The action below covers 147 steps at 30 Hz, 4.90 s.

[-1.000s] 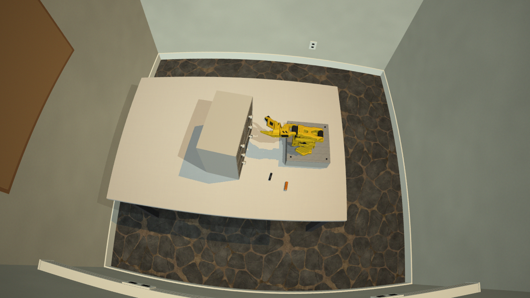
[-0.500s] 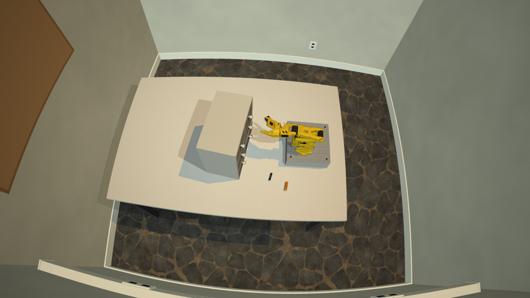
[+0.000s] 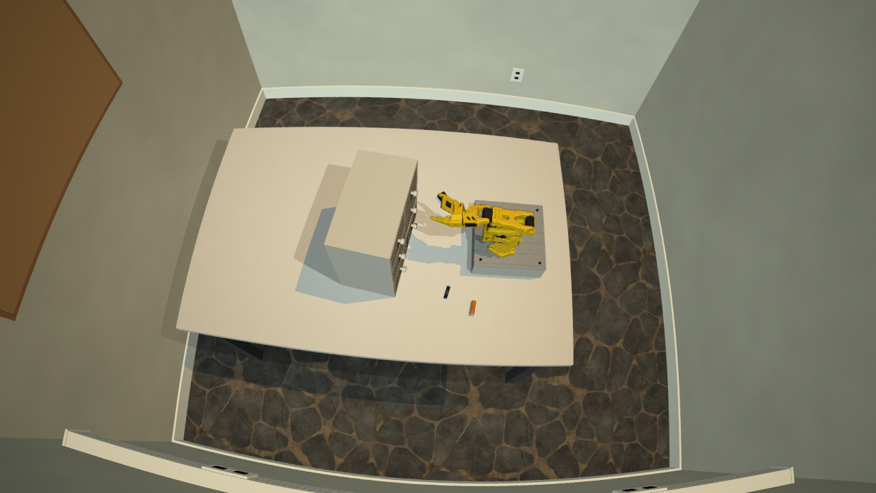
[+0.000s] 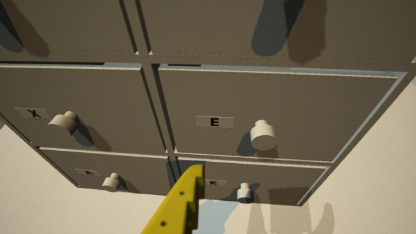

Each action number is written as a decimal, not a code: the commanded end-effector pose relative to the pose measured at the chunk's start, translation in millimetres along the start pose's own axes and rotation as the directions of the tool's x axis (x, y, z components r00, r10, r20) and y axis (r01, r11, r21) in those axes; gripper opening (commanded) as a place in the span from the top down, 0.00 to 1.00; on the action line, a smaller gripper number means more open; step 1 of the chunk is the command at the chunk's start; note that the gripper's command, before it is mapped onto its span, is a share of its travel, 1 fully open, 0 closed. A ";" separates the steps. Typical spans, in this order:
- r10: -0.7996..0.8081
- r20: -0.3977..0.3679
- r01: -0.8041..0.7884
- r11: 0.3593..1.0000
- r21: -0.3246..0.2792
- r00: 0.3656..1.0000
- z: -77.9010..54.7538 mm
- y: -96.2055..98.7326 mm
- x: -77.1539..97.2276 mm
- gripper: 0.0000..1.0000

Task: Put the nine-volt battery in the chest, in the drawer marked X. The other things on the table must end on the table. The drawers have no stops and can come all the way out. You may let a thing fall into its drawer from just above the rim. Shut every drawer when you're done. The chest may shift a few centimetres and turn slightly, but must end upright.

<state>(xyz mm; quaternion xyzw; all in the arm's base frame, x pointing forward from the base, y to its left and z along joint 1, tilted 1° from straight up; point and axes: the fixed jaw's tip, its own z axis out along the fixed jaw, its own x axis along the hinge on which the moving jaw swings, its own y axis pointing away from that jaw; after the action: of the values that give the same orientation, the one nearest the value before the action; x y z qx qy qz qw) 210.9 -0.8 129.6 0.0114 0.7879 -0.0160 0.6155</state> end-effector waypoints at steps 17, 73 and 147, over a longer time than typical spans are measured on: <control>0.008 -0.009 -0.008 1.000 0.007 1.000 -0.2 -1.5 3.4 0.50; -0.009 0.199 0.090 0.911 -0.402 0.980 12.8 103.1 -8.5 0.50; 0.016 0.251 0.104 0.882 -0.459 0.968 15.5 120.5 13.3 0.50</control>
<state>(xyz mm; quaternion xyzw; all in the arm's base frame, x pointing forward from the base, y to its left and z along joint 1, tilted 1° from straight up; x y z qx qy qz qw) 227.2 116.9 111.1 -0.1588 0.6871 0.1532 0.6922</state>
